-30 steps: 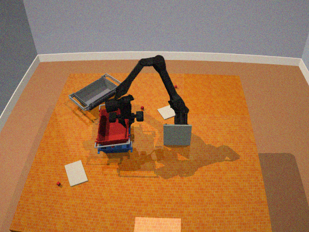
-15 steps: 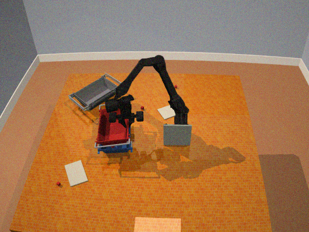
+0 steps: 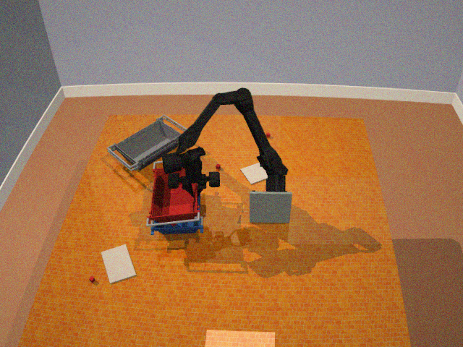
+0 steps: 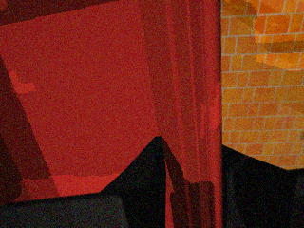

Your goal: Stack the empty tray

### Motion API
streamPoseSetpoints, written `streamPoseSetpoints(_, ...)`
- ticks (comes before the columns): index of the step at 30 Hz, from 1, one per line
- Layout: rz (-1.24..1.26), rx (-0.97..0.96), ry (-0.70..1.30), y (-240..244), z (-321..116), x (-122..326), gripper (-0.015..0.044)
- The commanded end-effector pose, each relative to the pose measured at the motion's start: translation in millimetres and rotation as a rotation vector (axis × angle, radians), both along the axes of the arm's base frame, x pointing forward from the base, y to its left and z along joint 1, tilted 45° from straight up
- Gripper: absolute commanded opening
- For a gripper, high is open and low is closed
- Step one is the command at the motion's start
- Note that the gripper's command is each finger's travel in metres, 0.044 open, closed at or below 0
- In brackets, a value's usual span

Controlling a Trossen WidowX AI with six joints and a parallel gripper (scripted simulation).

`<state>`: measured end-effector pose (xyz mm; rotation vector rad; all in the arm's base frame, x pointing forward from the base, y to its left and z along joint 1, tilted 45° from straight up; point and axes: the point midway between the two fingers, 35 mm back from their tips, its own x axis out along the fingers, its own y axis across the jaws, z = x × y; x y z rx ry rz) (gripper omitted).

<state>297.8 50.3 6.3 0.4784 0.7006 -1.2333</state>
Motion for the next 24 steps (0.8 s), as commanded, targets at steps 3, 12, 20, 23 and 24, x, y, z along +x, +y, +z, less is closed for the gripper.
streamPoseSetpoints(3,-0.012,-0.004,0.012,-6,-1,-2,0.0000)
streamPoseSetpoints(12,-0.012,-0.004,0.012,-6,-1,-2,0.0000)
streamPoseSetpoints(20,-0.006,-0.002,0.006,-6,-3,-1,0.0000)
streamPoseSetpoints(23,-0.012,-0.005,0.011,-11,-6,-2,0.0000)
streamPoseSetpoints(24,-0.012,-0.005,0.012,-12,-7,-2,0.0000)
